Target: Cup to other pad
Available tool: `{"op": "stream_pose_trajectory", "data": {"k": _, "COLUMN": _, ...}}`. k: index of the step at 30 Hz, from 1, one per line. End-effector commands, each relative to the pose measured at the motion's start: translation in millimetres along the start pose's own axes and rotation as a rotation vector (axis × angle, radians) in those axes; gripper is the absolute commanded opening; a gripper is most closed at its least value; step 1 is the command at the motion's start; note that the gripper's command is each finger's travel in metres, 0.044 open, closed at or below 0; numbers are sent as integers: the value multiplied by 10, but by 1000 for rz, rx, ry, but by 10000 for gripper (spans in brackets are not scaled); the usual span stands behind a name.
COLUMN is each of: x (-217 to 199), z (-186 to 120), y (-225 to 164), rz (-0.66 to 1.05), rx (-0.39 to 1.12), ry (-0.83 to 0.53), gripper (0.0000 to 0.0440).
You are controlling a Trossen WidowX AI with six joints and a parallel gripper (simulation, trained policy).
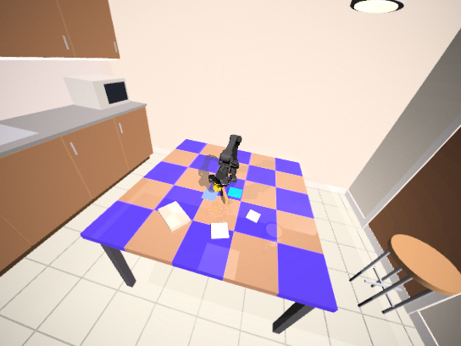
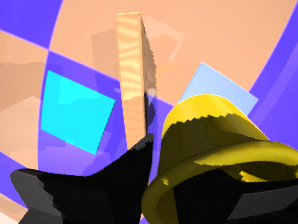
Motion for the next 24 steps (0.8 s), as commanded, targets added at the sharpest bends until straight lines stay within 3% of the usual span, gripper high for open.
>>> {"op": "stream_pose_trajectory", "data": {"k": 1, "x": 79, "z": -73, "y": 44, "rz": -11, "rx": -18, "ry": -4, "gripper": 5}}
{"op": "stream_pose_trajectory", "data": {"k": 24, "x": 857, "z": -218, "y": 238, "rz": -107, "rx": -96, "ry": -27, "gripper": 0}}
Point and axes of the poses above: the point midway between the two fingers, 35 mm back from their tips, its own z axis out along the fingers, its own x axis across the jaws, y = z × x, the point moved 5 cm from there along -z, back along the fingers
